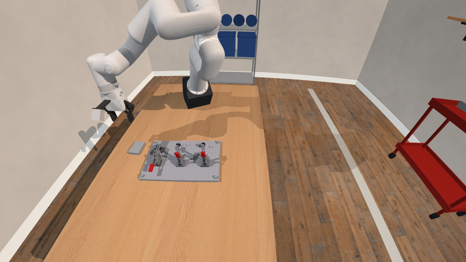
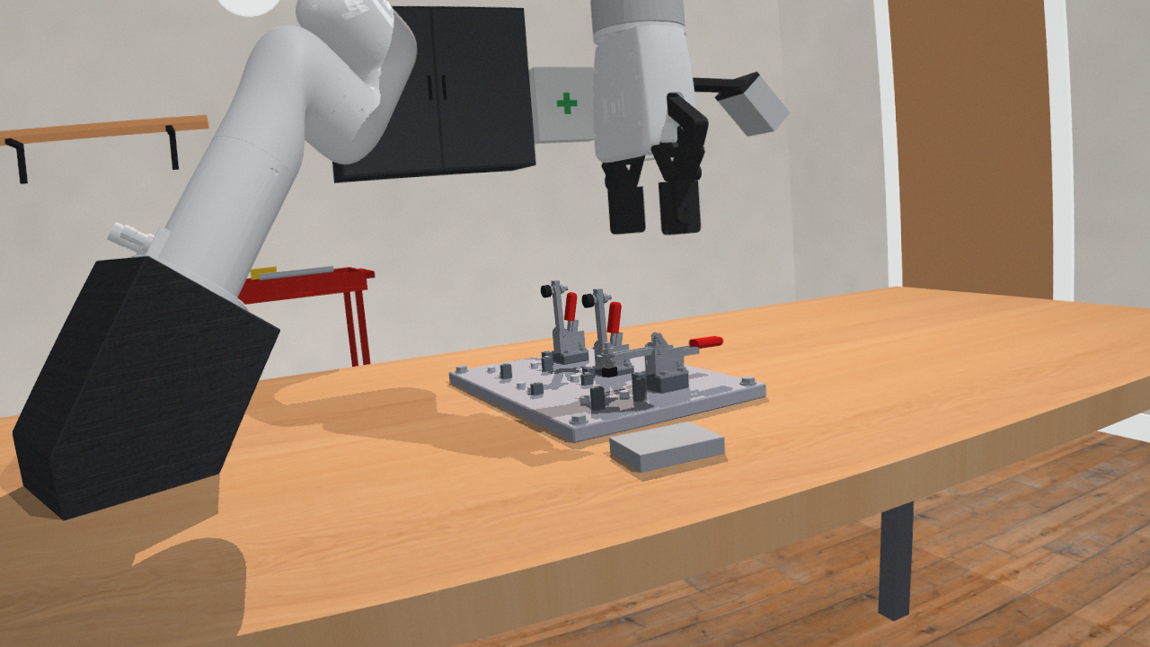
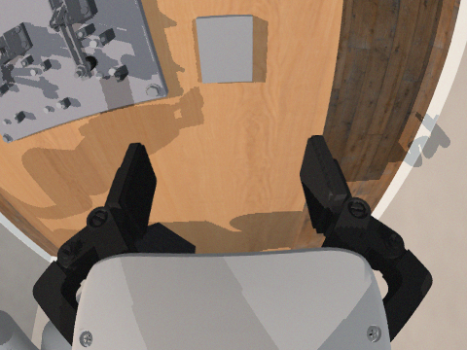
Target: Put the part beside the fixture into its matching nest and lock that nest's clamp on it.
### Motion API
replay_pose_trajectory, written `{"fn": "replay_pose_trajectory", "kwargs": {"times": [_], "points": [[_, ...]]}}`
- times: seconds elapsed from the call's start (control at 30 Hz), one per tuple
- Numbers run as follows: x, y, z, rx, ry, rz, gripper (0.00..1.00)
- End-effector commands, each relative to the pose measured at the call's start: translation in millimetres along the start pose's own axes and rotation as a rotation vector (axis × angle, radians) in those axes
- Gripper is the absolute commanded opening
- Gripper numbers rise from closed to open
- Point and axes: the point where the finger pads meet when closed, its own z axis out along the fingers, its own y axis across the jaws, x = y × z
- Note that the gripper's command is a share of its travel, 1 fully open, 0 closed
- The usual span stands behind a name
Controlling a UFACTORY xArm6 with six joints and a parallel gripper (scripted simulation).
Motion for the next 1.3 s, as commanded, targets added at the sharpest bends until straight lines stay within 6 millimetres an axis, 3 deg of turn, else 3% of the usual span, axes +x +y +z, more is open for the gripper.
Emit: {"fn": "replay_pose_trajectory", "kwargs": {"times": [0.0, 0.53, 0.6, 1.0, 1.27], "points": [[1.2, 1.0, 13.3, -0.003, 0.002, -0.001, 1.0], [1.4, 1.2, 89.6, -0.003, 0.002, -0.001, 1.0], [1.4, 1.2, 89.6, -0.003, 0.002, -0.001, 1.0], [1.4, 1.3, 133.6, -0.003, 0.002, -0.001, 1.0], [1.5, 1.4, 143.5, -0.003, 0.002, -0.001, 1.0]]}}
